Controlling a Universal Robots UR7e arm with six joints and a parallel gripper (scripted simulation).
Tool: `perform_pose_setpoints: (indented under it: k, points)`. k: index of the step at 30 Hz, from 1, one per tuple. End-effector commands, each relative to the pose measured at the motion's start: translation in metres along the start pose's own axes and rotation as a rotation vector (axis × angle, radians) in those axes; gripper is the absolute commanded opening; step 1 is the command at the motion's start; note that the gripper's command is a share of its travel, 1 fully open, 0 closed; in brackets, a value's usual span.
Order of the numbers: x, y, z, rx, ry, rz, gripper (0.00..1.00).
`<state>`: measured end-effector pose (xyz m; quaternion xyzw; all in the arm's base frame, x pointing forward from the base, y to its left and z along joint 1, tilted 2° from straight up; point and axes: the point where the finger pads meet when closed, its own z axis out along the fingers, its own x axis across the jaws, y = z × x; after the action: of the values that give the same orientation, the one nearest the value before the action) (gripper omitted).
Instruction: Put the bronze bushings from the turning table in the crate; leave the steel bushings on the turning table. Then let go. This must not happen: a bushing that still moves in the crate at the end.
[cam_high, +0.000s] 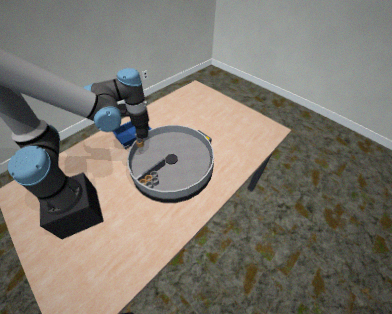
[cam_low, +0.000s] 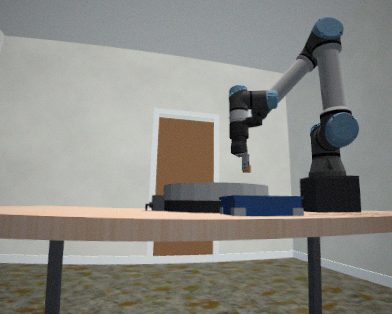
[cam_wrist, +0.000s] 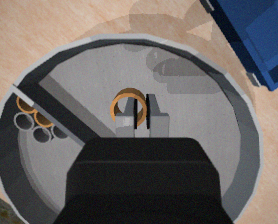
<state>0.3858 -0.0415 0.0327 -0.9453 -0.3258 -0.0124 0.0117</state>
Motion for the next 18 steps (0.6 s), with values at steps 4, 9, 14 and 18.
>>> perform_pose_setpoints:
  k: [4,9,14,18]
  points:
    - [0.041,-0.032,0.0,-0.001,0.001,0.0,0.0]
    - [0.041,-0.032,0.0,-0.001,0.001,0.0,0.0]
    - [0.041,-0.032,0.0,-0.001,0.001,0.0,0.0]
    - [0.057,-0.045,-0.001,-0.001,0.001,-0.001,0.0]
